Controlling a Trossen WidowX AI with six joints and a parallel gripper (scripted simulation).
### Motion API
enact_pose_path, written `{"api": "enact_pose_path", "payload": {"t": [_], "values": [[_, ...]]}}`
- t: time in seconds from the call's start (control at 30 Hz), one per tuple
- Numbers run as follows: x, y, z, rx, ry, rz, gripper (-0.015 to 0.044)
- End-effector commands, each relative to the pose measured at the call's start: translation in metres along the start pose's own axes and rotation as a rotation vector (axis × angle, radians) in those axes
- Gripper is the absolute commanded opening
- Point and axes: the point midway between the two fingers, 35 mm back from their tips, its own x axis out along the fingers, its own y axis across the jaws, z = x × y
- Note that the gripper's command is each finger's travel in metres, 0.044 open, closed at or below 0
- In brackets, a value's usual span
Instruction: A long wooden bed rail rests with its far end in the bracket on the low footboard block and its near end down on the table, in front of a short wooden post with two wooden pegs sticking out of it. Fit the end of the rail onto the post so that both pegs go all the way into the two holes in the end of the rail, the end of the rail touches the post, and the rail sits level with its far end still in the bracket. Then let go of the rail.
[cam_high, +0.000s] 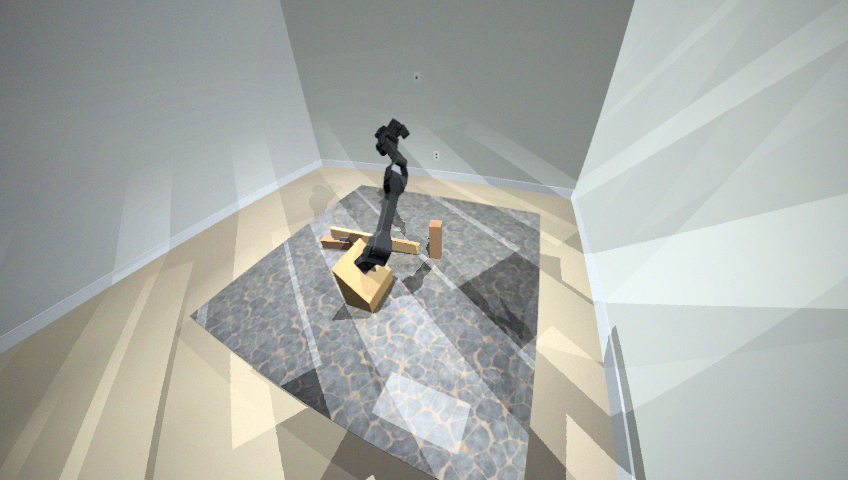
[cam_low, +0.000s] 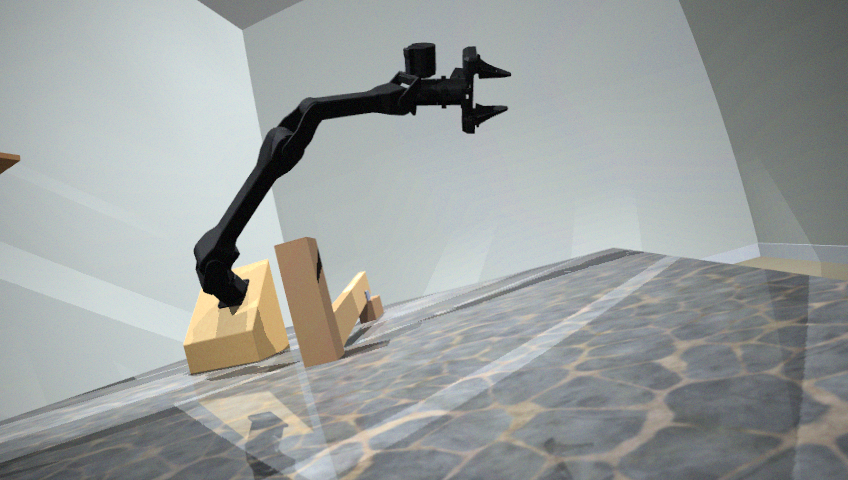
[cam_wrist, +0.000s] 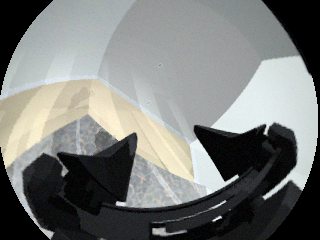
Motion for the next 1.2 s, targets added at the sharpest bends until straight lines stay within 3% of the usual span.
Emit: {"api": "enact_pose_path", "payload": {"t": [0.0, 0.23, 0.5, 0.93, 1.17], "values": [[0.000, 0.001, -0.002, -0.004, 0.004, 0.006, 0.0426], [-0.014, 0.031, -0.075, -0.170, 0.148, 0.223, 0.0440], [-0.067, 0.068, -0.176, -0.373, 0.315, 0.512, 0.0440], [-0.217, 0.114, -0.326, -0.667, 0.519, 0.992, 0.0440], [-0.310, 0.136, -0.380, -0.809, 0.590, 1.230, 0.0440]]}}
